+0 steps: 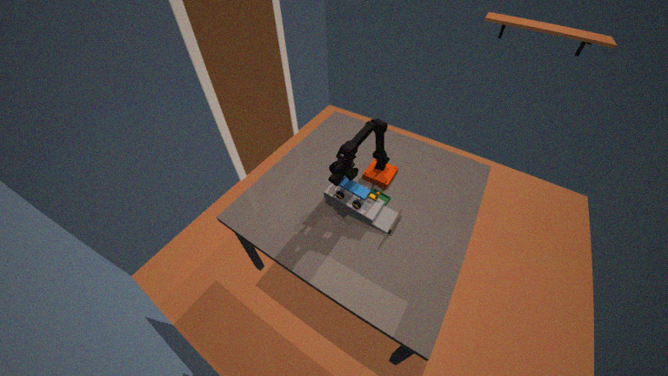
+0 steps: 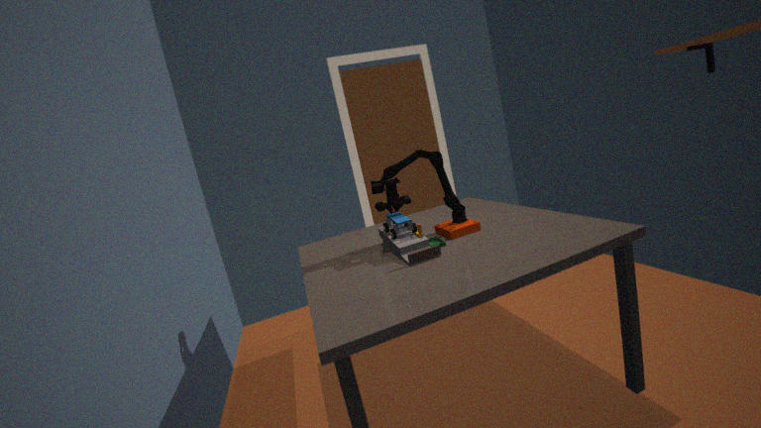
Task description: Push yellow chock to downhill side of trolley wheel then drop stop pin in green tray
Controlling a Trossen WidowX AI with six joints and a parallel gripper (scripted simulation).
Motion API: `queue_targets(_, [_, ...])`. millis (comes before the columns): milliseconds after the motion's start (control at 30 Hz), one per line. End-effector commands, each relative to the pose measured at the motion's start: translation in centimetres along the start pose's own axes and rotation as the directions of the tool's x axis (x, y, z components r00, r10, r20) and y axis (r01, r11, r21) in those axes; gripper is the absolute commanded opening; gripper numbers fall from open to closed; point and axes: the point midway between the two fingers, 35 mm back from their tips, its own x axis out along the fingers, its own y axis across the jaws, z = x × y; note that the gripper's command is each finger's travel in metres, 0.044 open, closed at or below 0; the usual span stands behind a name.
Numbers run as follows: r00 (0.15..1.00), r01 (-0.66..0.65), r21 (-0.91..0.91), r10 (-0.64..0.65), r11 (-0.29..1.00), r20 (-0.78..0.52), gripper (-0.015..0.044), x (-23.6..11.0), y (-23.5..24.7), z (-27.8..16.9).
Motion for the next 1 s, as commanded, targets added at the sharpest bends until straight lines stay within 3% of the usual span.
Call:
queue_targets(0, [1.0,0.0,-0.002,0.0,1.0,0.0,0.0,-0.3,0.0,0.0])
queue_targets(967, [1.0,-0.001,-0.005,0.001,1.0,0.001,0.0,-2.6,0.1,-0.2])
